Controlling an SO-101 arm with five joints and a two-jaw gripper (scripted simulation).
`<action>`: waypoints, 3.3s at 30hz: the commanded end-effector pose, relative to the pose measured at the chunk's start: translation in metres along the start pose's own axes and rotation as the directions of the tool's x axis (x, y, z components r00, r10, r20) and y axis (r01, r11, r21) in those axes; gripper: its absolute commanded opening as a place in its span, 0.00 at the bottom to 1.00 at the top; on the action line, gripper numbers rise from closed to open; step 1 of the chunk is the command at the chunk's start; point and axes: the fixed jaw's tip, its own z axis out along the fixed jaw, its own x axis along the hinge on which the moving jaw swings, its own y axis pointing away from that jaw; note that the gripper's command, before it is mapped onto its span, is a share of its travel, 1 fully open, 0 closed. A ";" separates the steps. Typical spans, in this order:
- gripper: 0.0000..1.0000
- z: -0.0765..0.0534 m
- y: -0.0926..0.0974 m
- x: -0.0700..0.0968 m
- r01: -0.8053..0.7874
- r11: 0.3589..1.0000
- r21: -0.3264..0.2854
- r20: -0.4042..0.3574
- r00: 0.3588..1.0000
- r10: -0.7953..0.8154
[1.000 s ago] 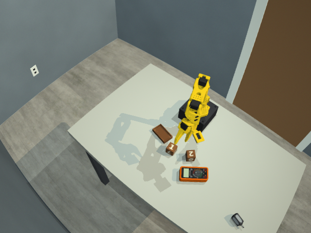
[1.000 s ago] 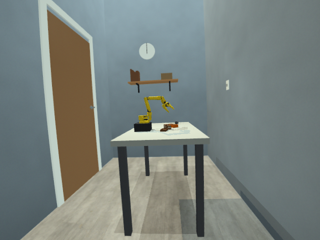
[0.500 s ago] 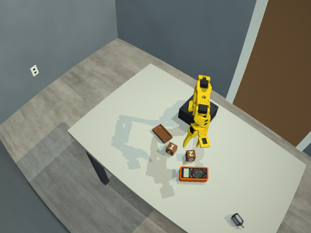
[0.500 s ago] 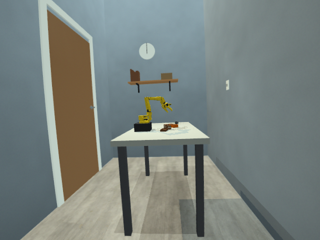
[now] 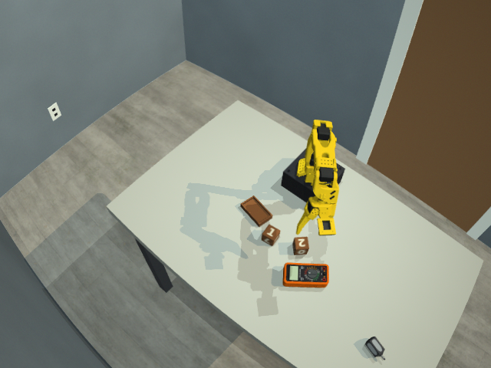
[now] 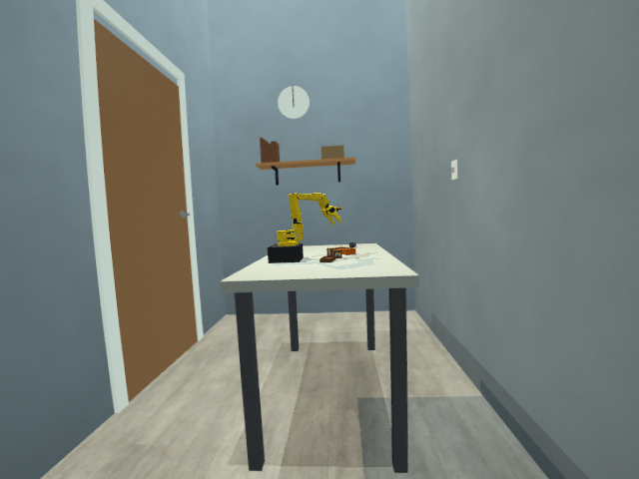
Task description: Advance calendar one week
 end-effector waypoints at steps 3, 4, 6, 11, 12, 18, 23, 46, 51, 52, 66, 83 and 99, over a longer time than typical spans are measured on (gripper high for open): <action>0.35 0.001 0.003 -0.004 -0.010 1.000 -0.006 0.009 1.000 0.010; 0.35 0.001 0.003 -0.004 -0.010 1.000 -0.006 0.009 1.000 0.010; 0.35 0.001 0.003 -0.004 -0.010 1.000 -0.006 0.008 1.000 0.010; 0.35 0.007 0.004 0.000 -0.010 1.000 -0.010 -0.020 1.000 0.009; 0.35 0.009 0.004 0.002 -0.010 1.000 -0.012 -0.034 0.999 0.009; 0.35 0.034 0.007 0.024 -0.012 0.999 -0.031 -0.177 0.984 0.006; 0.35 0.048 0.010 0.040 -0.015 0.999 -0.043 -0.267 0.964 0.002; 0.35 0.074 0.016 0.083 -0.030 0.997 -0.069 -0.473 0.881 -0.007; 0.35 0.074 0.016 0.083 -0.030 0.997 -0.069 -0.473 0.881 -0.007; 0.35 0.074 0.016 0.083 -0.030 0.997 -0.069 -0.473 0.881 -0.007; 0.35 0.077 0.016 0.084 -0.030 0.997 -0.069 -0.473 0.881 -0.007; 0.35 0.096 0.018 0.094 -0.030 0.997 -0.069 -0.473 0.881 -0.007; 0.35 0.109 0.019 0.102 -0.030 0.997 -0.069 -0.473 0.881 -0.007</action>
